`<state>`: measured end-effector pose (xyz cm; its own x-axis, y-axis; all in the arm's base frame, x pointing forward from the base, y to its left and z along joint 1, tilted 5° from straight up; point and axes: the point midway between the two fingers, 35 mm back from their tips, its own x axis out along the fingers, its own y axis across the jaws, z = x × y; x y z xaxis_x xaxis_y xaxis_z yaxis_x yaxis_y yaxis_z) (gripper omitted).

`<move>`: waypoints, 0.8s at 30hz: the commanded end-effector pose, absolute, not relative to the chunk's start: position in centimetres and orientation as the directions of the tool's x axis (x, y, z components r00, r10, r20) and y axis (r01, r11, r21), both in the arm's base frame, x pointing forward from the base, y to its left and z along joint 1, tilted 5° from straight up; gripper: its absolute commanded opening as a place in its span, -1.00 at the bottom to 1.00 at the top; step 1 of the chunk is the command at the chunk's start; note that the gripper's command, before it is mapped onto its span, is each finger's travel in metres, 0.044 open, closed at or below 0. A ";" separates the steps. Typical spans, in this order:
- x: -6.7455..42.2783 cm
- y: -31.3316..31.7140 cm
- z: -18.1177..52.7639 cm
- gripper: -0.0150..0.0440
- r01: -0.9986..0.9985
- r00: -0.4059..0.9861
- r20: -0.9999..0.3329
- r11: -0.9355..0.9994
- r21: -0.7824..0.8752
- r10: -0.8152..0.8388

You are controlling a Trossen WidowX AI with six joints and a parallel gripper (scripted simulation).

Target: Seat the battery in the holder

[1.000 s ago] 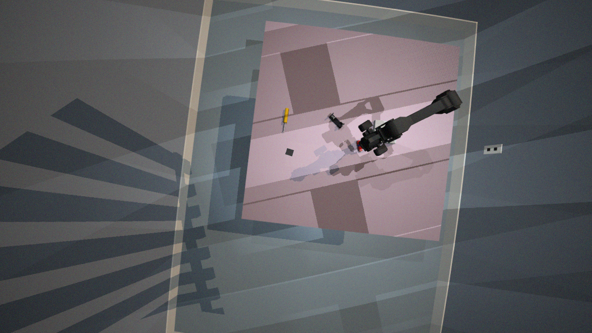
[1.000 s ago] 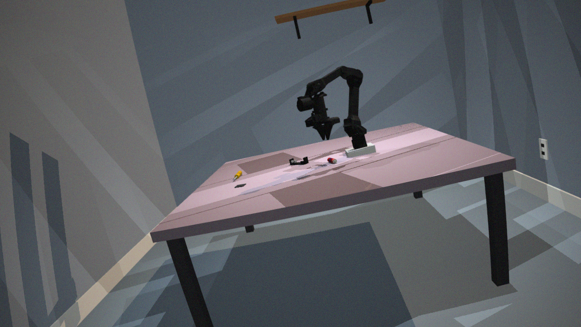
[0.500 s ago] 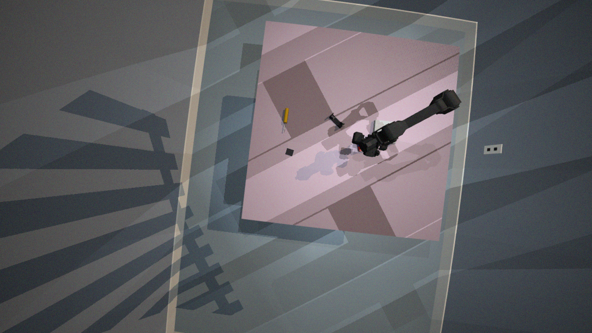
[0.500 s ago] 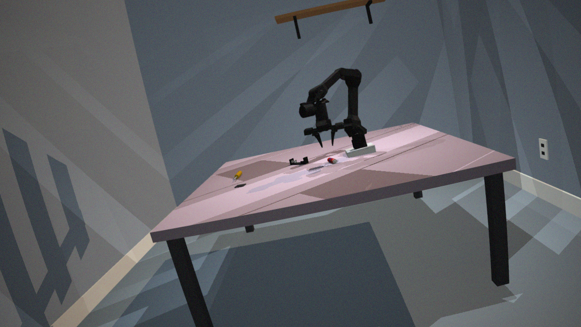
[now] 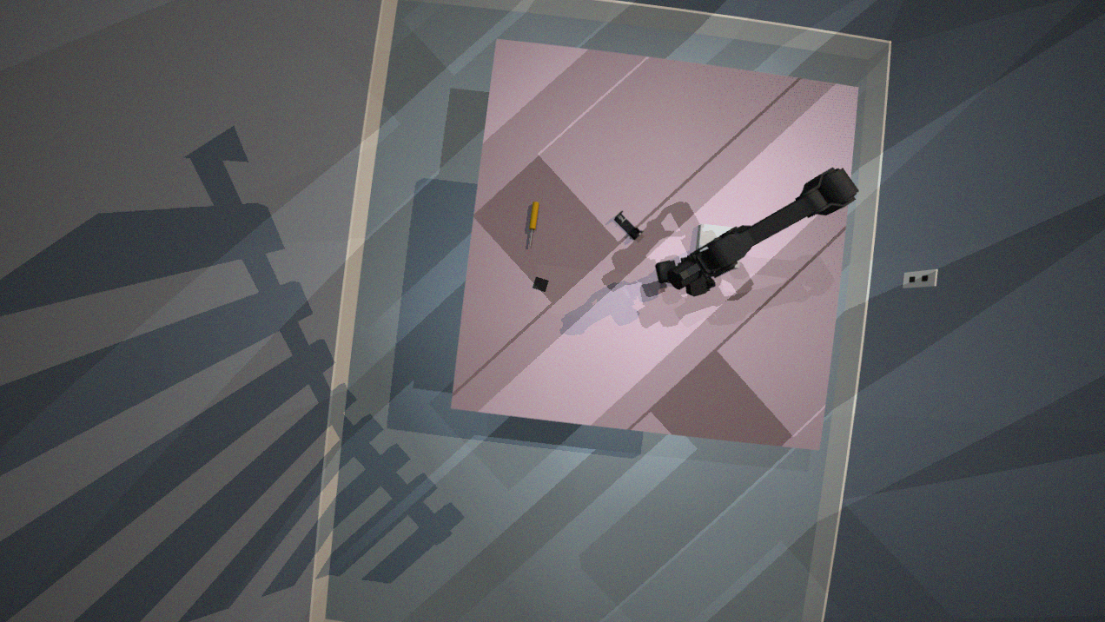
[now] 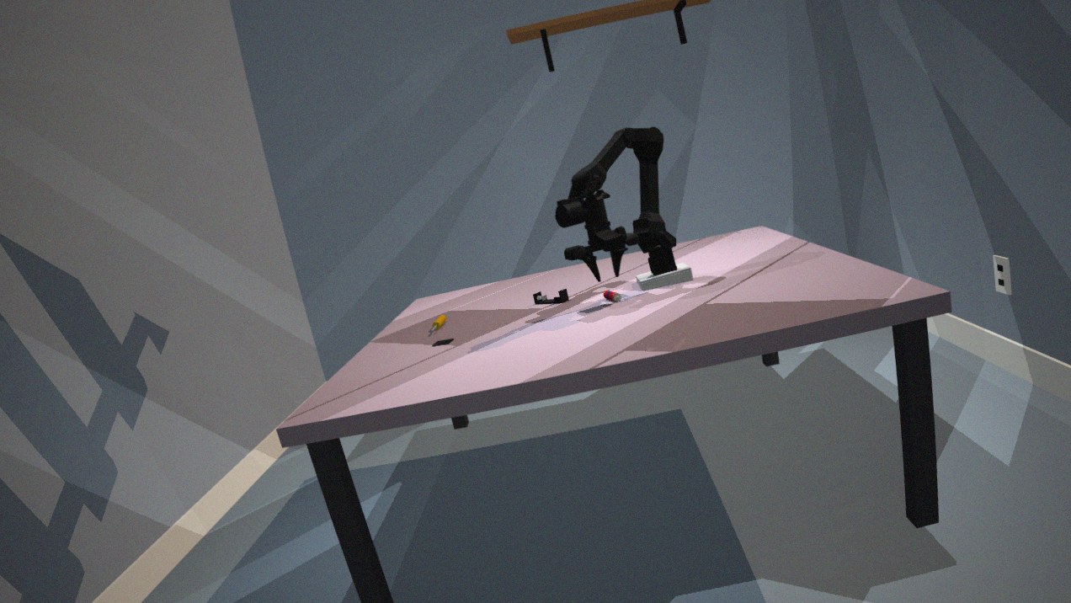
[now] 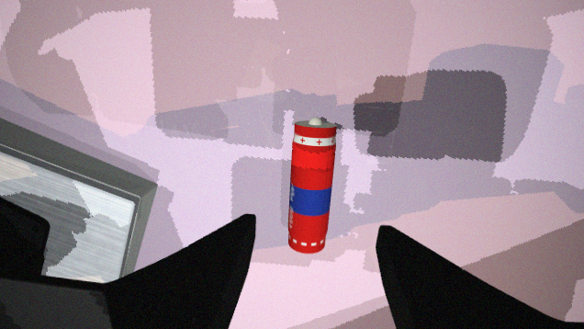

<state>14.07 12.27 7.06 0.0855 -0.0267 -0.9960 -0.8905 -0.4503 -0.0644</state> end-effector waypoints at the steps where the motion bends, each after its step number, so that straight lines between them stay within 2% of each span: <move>1: 14.0 12.2 6.7 0.29 -0.882 0.083 -0.996 -0.467 -0.057 -0.034; 24: 14.4 12.1 3.0 0.29 -0.882 0.083 -0.996 -0.467 -0.057 -0.035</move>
